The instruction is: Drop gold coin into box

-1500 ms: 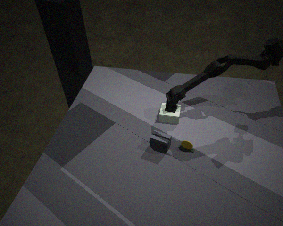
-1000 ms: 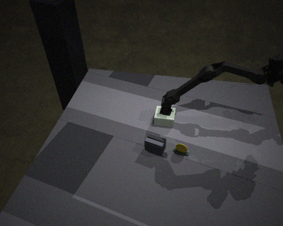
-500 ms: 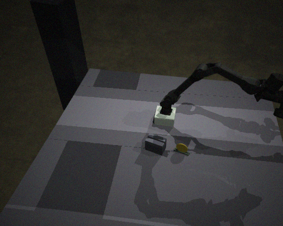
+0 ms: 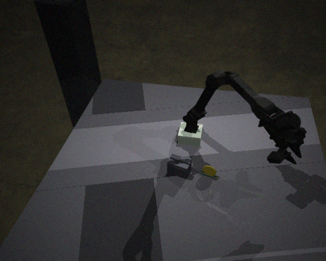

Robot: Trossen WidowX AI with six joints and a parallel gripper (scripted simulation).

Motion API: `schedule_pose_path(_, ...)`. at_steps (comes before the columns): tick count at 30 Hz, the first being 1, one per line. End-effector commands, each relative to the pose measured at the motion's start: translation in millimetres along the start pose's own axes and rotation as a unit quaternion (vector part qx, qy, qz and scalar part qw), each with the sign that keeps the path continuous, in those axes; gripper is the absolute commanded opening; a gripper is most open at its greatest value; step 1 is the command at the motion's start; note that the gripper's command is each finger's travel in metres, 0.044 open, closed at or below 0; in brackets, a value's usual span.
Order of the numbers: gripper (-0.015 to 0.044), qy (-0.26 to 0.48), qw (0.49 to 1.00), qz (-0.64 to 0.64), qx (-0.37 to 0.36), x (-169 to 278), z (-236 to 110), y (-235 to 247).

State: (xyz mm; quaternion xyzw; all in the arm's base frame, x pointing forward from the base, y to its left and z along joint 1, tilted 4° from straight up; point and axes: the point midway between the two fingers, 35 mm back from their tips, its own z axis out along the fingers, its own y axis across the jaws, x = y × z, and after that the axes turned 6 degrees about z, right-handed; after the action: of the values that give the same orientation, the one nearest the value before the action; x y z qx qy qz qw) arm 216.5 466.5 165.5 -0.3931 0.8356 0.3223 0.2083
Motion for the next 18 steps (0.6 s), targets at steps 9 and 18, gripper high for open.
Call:
schedule_pose_path(9,0.0161,0.194,0.963,-0.135,0.131,97,-85,-146)
schedule_pose_path(18,0.0161,0.371,0.899,-0.210,0.097,192,-168,-194)
